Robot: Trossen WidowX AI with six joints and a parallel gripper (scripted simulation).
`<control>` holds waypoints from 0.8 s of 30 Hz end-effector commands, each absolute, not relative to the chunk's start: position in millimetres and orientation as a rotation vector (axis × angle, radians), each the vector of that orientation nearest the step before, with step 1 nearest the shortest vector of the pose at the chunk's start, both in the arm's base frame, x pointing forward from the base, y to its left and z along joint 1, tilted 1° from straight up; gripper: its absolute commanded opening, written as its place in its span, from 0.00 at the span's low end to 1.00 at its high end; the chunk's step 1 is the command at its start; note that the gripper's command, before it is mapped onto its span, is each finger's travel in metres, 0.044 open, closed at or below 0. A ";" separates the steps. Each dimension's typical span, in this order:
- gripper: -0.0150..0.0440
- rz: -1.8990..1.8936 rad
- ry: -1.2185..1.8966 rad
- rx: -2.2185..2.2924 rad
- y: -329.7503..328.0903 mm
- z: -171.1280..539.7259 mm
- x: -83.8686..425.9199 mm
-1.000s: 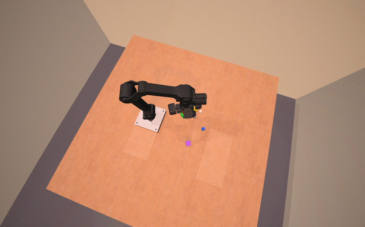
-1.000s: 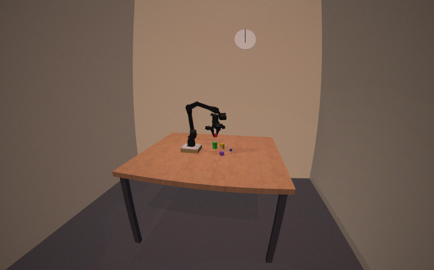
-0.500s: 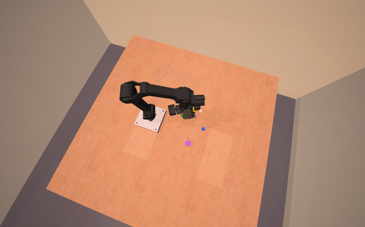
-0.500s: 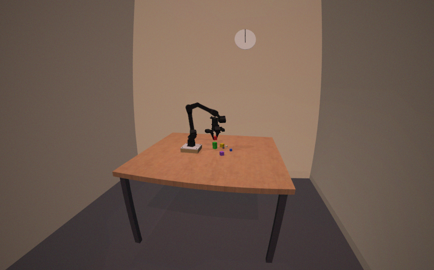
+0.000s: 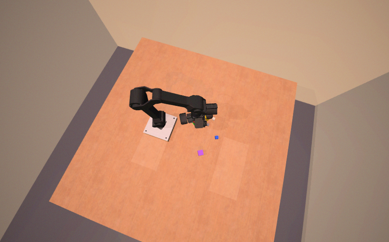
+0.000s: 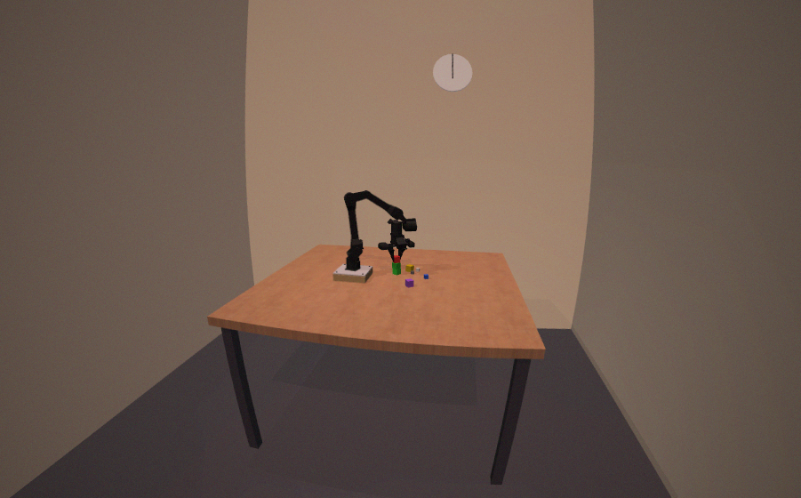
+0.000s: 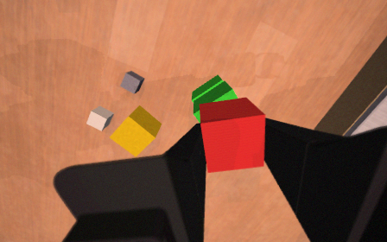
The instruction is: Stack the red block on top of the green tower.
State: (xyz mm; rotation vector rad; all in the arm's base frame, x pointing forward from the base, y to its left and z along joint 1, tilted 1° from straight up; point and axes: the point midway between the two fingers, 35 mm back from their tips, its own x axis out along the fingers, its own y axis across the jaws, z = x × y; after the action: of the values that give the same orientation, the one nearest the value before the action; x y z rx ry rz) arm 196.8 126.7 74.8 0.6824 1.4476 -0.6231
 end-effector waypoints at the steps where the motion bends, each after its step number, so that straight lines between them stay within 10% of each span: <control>1: 0.25 -0.624 1.446 0.681 126.4 73.5 197.0; 24: 0.25 -0.624 1.446 0.681 126.4 76.8 197.1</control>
State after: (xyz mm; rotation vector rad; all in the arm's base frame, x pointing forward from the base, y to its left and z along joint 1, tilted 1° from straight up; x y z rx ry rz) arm 196.7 126.5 73.3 0.6820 1.4481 -0.6240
